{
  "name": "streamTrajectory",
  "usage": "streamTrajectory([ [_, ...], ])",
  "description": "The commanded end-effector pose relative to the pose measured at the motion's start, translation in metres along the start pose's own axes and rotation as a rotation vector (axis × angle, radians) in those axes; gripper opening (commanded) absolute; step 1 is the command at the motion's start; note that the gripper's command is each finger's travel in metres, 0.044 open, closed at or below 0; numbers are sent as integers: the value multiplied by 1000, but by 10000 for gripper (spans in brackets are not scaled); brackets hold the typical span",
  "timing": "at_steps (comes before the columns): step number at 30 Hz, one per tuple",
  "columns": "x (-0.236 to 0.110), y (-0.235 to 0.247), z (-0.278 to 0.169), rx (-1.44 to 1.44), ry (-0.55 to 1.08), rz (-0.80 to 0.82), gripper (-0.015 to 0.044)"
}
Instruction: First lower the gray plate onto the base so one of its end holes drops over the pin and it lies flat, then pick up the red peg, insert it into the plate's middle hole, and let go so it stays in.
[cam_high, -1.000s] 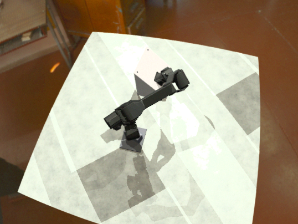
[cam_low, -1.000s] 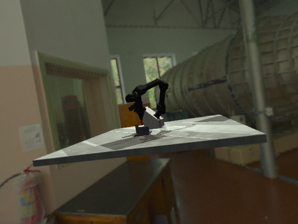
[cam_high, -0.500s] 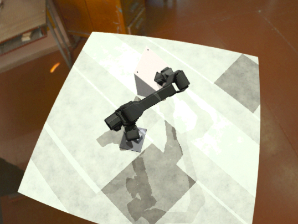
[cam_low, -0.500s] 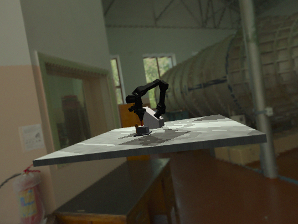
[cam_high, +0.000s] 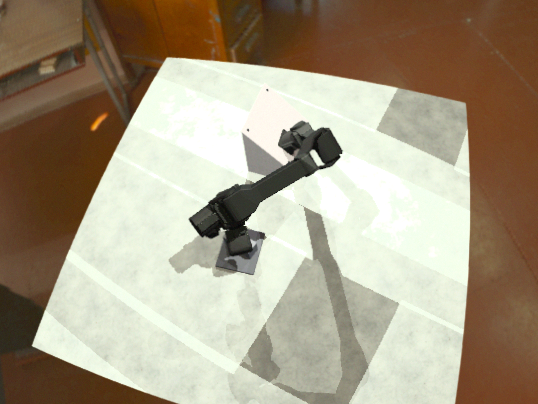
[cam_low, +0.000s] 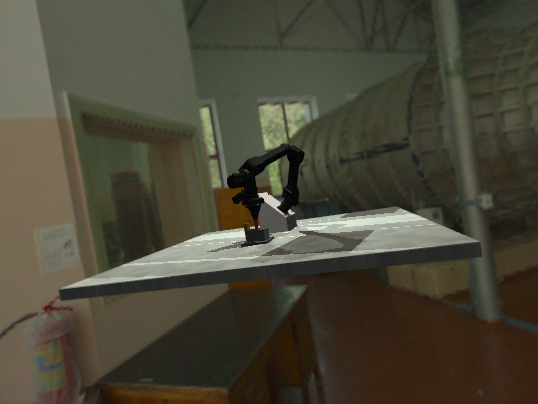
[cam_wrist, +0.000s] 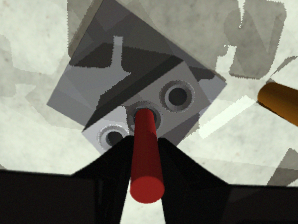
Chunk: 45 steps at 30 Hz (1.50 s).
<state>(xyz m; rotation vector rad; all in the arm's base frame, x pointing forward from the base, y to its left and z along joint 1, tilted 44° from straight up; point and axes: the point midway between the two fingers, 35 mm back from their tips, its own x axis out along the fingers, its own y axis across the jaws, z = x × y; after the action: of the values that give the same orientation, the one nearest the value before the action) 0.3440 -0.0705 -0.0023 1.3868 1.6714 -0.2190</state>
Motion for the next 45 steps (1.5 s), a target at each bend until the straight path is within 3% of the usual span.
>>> streamTrajectory([
  [1,-1,0,0,-1,-1,0,0],
  [24,2,1,-1,-4,0,-2,0],
  [30,2,1,-1,-4,0,-2,150],
  [45,-3,1,0,4,2,2,150],
])
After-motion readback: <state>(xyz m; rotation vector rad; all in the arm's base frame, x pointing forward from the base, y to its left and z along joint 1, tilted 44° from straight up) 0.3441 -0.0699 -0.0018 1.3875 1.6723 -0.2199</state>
